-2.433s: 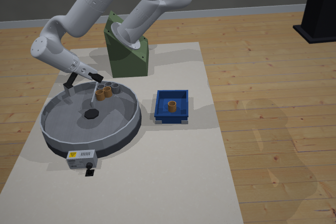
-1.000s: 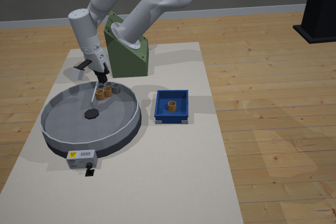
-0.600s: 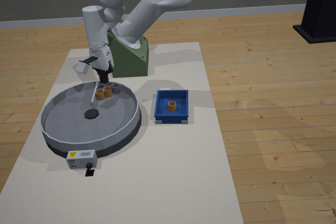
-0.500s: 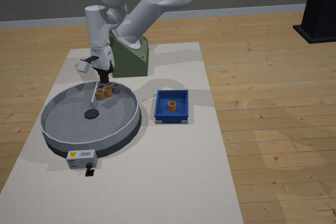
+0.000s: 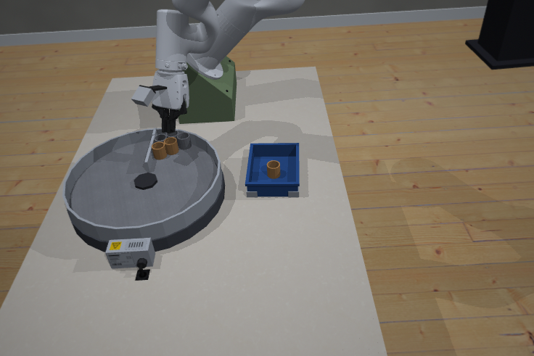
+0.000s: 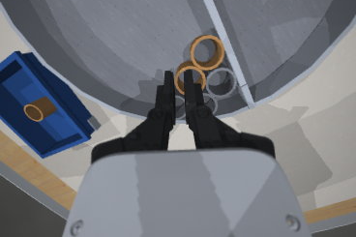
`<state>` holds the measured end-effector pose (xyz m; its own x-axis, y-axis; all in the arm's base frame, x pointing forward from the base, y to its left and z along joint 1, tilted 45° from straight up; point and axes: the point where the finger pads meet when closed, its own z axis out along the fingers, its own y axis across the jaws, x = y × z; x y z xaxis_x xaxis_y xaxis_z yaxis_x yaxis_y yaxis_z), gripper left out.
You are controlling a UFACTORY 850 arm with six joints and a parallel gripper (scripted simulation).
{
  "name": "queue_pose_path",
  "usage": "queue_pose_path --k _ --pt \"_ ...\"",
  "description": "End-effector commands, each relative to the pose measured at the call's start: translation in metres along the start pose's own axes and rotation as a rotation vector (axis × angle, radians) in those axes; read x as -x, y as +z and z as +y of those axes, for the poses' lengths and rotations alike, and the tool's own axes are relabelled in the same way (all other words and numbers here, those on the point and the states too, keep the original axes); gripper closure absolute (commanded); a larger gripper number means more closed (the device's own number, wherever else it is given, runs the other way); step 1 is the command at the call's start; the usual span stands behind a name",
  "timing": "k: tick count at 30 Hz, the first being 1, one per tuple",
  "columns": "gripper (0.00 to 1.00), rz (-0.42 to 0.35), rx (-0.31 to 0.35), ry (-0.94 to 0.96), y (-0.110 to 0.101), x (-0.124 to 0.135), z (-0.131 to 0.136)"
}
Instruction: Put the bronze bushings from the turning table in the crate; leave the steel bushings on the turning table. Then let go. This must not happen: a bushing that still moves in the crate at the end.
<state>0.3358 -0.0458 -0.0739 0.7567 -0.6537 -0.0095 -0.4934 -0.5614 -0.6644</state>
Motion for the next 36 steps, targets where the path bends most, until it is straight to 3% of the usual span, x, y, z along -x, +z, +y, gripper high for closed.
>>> queue_pose_path --k 1,11,36 --pt "0.9 0.11 -0.009 -0.029 0.0023 0.0044 -0.0038" --pt "0.9 0.233 -0.01 -0.066 0.004 0.0096 -0.0059" --pt "0.9 0.277 -0.004 -0.082 0.0033 0.0112 -0.0055"
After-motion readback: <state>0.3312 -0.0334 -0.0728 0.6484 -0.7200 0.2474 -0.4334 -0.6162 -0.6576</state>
